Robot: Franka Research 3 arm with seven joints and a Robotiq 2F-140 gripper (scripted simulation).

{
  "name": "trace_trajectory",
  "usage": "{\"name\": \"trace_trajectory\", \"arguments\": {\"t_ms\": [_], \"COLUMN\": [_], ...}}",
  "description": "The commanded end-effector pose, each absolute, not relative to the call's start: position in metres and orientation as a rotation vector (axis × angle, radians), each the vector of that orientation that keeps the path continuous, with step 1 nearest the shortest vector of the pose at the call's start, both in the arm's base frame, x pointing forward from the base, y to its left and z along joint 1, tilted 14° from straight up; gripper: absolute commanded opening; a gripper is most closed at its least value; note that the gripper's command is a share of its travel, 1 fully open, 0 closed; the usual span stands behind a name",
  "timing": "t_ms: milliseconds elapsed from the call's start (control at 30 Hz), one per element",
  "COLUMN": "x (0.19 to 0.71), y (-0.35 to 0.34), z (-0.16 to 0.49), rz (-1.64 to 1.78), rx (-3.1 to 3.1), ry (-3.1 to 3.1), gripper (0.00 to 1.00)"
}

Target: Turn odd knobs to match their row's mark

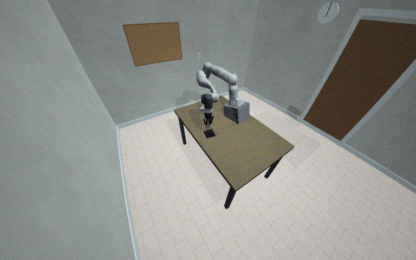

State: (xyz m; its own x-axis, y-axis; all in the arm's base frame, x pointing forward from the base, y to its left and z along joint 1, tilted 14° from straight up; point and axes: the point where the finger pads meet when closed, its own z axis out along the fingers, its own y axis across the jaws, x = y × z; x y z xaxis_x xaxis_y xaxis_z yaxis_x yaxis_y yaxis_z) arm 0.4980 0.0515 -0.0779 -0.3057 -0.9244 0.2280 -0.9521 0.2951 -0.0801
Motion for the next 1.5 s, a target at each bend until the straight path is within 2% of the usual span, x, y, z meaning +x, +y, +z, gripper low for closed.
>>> {"name": "trace_trajectory", "arguments": {"t_ms": [0,1467], "x": [0.499,0.500], "y": [0.052,0.043], "z": [-0.081,-0.116], "rz": [0.304,0.304], "rx": [1.757,1.757], "ry": [-2.423,-2.423], "gripper": [0.12,0.12]}}
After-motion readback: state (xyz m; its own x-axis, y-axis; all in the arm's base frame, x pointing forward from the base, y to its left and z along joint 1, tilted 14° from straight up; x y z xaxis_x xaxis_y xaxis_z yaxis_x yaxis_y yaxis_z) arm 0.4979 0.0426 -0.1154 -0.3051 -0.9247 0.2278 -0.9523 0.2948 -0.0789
